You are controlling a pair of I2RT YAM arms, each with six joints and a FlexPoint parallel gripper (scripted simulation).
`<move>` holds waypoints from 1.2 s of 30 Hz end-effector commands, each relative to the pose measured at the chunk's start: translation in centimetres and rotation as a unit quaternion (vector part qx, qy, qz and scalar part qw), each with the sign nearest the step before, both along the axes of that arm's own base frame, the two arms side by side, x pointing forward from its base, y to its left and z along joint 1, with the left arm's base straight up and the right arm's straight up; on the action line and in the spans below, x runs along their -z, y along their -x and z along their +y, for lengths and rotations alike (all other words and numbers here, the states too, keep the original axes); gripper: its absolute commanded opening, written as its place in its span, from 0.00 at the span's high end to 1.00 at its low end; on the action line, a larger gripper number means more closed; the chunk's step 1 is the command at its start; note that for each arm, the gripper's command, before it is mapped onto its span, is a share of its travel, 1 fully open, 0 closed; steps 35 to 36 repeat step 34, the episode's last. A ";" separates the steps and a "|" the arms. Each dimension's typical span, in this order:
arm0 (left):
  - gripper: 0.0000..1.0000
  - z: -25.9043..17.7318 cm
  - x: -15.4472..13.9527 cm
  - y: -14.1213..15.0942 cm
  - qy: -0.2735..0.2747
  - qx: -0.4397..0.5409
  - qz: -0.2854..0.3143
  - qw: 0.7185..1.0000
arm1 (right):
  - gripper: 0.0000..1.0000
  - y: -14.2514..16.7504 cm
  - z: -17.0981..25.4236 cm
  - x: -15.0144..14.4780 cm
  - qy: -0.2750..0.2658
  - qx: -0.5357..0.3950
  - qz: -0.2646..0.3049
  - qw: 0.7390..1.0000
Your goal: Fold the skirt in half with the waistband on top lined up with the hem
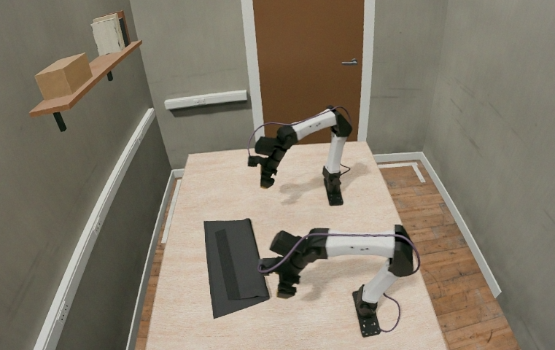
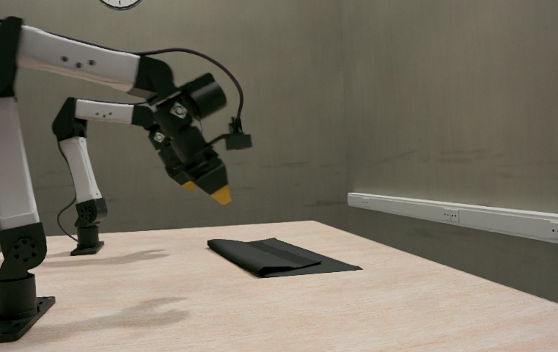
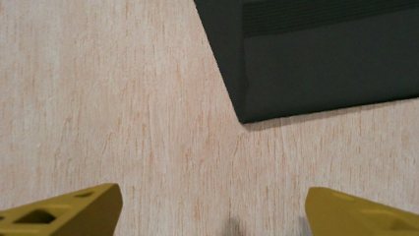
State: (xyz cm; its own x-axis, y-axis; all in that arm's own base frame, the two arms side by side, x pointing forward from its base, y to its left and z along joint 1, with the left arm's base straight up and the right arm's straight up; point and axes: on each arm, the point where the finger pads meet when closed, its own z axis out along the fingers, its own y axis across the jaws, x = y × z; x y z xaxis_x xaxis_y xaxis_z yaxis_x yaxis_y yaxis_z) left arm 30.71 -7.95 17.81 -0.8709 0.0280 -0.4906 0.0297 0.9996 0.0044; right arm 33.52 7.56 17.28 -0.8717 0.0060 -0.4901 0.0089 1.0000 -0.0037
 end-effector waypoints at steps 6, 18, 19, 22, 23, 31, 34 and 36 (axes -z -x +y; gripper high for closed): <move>0.10 2.4 -1.0 5.0 0.002 0.004 0.003 1.000 | 0.10 4.6 -2.8 -0.9 -0.002 -0.011 0.001 1.000; 0.10 3.9 -2.3 8.1 0.003 0.002 -0.008 1.000 | 0.10 12.0 -7.6 -2.3 -0.004 -0.011 0.000 1.000; 0.10 3.9 -2.3 8.1 0.003 0.002 -0.008 1.000 | 0.10 12.0 -7.6 -2.3 -0.004 -0.011 0.000 1.000; 0.10 3.9 -2.3 8.1 0.003 0.002 -0.008 1.000 | 0.10 13.0 -8.4 -3.0 -0.004 -0.011 -0.008 1.000; 0.10 3.9 -2.3 8.1 0.003 0.002 -0.008 1.000 | 0.10 12.7 -8.4 -2.9 -0.002 -0.009 -0.008 1.000; 0.10 3.9 -2.3 8.1 0.003 0.002 -0.008 1.000 | 0.10 12.7 -8.4 -2.9 -0.002 -0.009 -0.008 1.000; 0.10 3.9 -2.3 8.1 0.003 0.002 -0.008 1.000 | 0.10 12.7 -8.4 -2.9 -0.002 -0.009 -0.008 1.000; 0.10 3.9 -2.3 8.1 0.003 0.002 -0.008 1.000 | 0.10 12.7 -8.4 -2.9 -0.002 -0.009 -0.008 1.000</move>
